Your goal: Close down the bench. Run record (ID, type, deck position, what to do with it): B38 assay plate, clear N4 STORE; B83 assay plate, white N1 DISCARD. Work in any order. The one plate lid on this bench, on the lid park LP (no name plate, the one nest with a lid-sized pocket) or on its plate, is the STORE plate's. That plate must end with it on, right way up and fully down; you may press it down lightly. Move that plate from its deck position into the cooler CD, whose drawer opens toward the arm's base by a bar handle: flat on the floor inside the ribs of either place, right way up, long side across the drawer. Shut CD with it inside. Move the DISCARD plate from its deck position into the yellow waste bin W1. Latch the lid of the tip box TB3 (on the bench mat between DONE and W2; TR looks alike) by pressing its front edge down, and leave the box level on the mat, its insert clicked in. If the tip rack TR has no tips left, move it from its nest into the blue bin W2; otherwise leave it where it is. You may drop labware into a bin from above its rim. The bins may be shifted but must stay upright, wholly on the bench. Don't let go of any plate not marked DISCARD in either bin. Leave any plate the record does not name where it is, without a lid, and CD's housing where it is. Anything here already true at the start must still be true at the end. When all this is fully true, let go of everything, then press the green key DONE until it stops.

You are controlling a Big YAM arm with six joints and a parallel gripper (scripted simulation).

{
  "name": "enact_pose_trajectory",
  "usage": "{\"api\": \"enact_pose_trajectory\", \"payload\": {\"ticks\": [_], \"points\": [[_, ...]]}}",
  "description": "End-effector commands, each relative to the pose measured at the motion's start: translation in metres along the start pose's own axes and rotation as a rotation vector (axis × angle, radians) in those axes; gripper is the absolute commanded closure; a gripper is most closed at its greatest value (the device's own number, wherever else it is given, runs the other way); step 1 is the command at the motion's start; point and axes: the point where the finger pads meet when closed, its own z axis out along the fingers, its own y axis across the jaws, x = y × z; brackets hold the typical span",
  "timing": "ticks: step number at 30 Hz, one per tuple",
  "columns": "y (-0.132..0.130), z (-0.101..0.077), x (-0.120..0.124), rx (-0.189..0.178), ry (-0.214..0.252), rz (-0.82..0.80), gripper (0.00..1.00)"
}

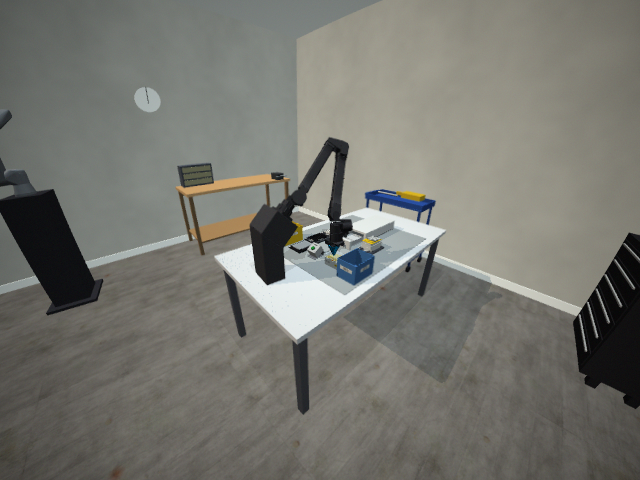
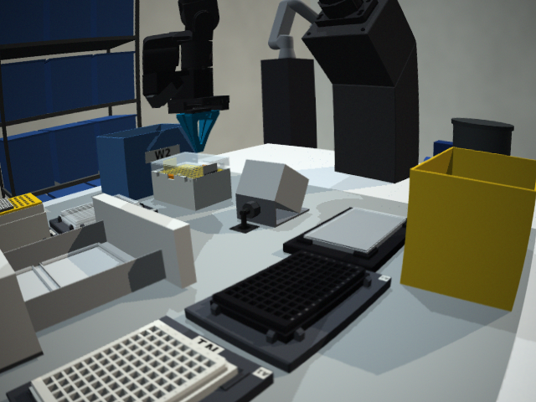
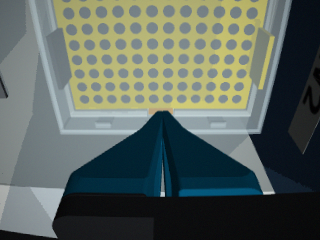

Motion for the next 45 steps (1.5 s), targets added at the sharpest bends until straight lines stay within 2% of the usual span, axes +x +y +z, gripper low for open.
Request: {"api": "enact_pose_trajectory", "payload": {"ticks": [1, 5, 7, 15, 18, 45], "points": [[0.002, 0.008, -0.002, -0.005, -0.002, 0.005, 1.0], [0.004, 0.007, 0.009, -0.009, 0.02, 0.021, 1.0], [0.001, 0.004, 0.003, -0.001, 0.004, 0.005, 1.0], [0.002, 0.007, 0.006, -0.006, 0.013, 0.016, 1.0], [0.002, 0.009, 0.001, -0.004, 0.002, 0.008, 1.0], [0.003, 0.018, -0.001, -0.005, -0.001, 0.004, 1.0]]}}
